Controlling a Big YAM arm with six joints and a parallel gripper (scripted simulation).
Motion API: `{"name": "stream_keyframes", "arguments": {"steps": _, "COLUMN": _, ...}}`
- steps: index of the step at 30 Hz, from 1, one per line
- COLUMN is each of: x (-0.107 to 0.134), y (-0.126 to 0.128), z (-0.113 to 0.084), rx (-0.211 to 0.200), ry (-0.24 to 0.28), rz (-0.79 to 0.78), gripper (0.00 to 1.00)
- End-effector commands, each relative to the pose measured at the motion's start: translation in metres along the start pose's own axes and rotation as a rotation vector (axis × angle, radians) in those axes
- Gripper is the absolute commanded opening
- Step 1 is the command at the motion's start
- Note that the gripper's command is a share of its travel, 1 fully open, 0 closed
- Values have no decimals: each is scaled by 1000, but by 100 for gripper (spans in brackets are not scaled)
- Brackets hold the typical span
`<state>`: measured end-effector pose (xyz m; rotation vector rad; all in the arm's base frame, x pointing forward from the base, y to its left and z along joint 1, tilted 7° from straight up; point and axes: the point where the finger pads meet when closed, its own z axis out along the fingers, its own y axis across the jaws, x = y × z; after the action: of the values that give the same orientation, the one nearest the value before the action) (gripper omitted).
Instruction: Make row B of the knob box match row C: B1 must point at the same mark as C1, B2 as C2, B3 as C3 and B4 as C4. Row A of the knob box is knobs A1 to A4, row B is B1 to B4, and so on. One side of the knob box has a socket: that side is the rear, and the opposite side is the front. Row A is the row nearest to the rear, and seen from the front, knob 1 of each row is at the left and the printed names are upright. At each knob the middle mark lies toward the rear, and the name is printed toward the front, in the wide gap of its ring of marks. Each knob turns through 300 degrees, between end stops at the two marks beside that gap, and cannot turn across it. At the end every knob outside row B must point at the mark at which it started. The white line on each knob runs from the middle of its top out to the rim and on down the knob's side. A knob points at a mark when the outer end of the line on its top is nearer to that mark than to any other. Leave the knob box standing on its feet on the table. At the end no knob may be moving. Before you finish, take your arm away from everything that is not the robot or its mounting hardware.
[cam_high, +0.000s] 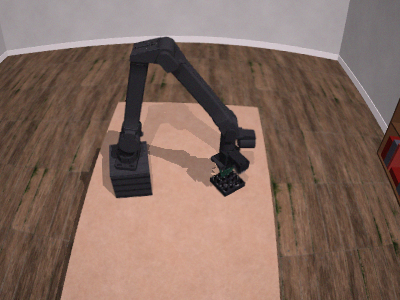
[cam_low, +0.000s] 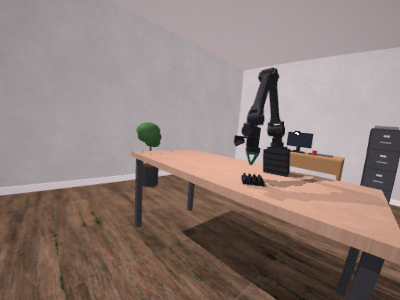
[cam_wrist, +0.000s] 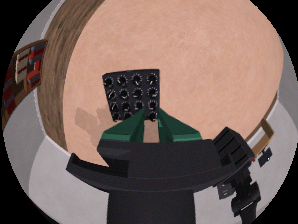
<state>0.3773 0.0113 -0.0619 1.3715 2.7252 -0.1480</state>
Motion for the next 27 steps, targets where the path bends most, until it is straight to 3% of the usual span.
{"name": "stream_keyframes", "arguments": {"steps": 1, "x": -6, "y": 1, "z": -6, "rx": -8, "ry": -8, "rz": 19, "gripper": 18}}
{"name": "stream_keyframes", "arguments": {"steps": 27, "x": -9, "y": 6, "z": 19, "rx": -14, "ry": -13, "rz": 11, "gripper": 18}}
